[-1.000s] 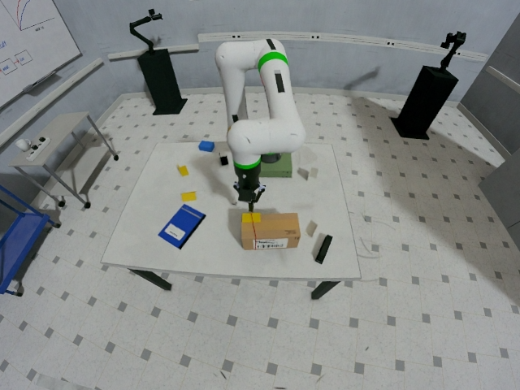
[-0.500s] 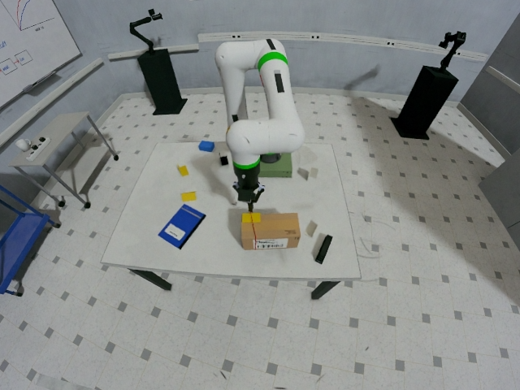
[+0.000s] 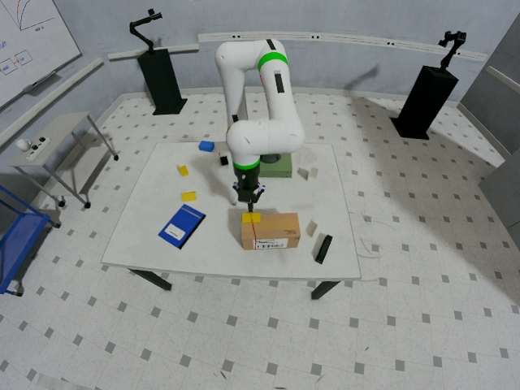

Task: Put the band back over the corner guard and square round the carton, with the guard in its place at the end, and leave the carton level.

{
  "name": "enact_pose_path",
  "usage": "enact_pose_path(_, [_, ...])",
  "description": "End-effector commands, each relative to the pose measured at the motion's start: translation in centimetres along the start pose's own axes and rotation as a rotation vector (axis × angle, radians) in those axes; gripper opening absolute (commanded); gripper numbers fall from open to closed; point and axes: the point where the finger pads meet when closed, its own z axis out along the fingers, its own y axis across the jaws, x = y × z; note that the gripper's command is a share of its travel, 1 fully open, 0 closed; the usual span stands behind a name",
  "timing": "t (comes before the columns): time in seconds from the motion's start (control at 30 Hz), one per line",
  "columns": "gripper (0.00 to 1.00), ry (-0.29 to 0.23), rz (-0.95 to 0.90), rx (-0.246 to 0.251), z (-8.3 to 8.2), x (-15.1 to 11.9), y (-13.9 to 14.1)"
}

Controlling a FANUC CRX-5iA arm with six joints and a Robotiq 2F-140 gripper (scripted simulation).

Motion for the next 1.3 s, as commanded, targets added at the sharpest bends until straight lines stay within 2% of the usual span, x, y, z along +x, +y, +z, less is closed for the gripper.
enact_pose_path(0.0, [0.10,0.002,0.000,0.000,-0.1,0.2,0.0])
enact_pose_path(0.8, [0.10,0.002,0.000,0.000,-0.1,2.5,-0.5])
enact_pose_path(1.27, [0.10,0.002,0.000,0.000,-0.1,2.7,-0.6])
